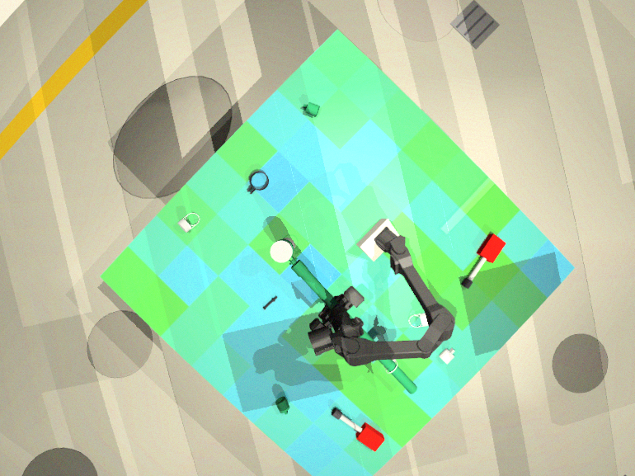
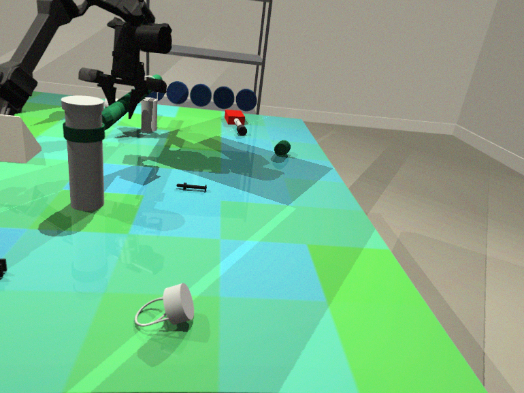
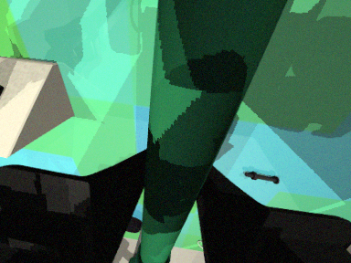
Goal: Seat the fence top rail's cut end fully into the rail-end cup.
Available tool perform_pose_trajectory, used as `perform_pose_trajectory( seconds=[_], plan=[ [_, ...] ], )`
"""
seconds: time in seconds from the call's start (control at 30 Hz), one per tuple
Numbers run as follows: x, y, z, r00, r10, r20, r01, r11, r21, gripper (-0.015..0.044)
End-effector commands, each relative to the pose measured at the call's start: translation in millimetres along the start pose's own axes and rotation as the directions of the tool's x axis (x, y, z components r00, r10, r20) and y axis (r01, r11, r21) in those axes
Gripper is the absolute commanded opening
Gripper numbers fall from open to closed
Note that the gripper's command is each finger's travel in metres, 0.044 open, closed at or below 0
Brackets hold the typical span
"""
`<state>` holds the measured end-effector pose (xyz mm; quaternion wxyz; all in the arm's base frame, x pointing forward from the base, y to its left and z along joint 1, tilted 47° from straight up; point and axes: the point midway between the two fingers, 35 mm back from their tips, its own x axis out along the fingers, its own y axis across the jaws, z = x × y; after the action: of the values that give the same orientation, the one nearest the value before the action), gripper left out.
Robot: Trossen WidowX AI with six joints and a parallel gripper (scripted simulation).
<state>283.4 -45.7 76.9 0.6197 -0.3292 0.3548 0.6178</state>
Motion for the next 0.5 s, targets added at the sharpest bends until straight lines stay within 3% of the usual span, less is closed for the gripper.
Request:
perform_pose_trajectory(
  seconds=[0.0, 0.47],
  plan=[
    [-2.2, 0.9, -8.5, 1.000, -0.002, -0.016, 0.002, 1.000, 0.001, 0.0000],
    [-2.9, 1.7, -15.8, 1.000, -0.002, -0.017, 0.002, 1.000, 0.001, 0.0000]
  ],
)
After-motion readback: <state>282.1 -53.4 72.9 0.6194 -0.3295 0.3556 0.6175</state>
